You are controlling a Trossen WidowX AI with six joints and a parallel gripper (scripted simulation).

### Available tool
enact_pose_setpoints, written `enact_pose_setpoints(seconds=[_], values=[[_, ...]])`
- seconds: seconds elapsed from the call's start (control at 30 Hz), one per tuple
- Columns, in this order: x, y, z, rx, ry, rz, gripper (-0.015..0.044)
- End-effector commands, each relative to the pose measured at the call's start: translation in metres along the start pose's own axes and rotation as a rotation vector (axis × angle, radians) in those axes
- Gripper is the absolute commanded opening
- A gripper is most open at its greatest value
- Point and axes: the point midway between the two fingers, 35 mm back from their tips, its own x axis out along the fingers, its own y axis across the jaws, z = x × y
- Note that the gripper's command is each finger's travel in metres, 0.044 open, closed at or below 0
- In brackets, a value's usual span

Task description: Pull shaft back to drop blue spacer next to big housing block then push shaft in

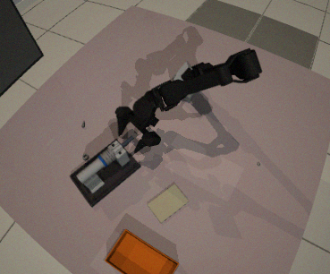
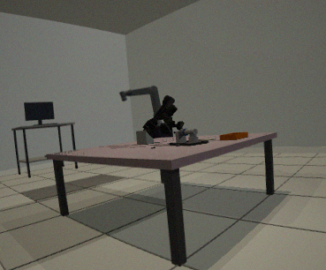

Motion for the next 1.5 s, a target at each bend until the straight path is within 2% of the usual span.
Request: enact_pose_setpoints(seconds=[0.0,0.7,1.27,1.47], values=[[0.0,0.0,-0.001,0.005,0.004,0.003,0.044],[0.0,0.0,-0.001,0.005,0.004,0.003,0.044],[0.018,0.0,-0.001,0.005,0.004,0.002,0.044],[0.016,0.0,0.001,0.001,-0.001,0.0,0.0282]])
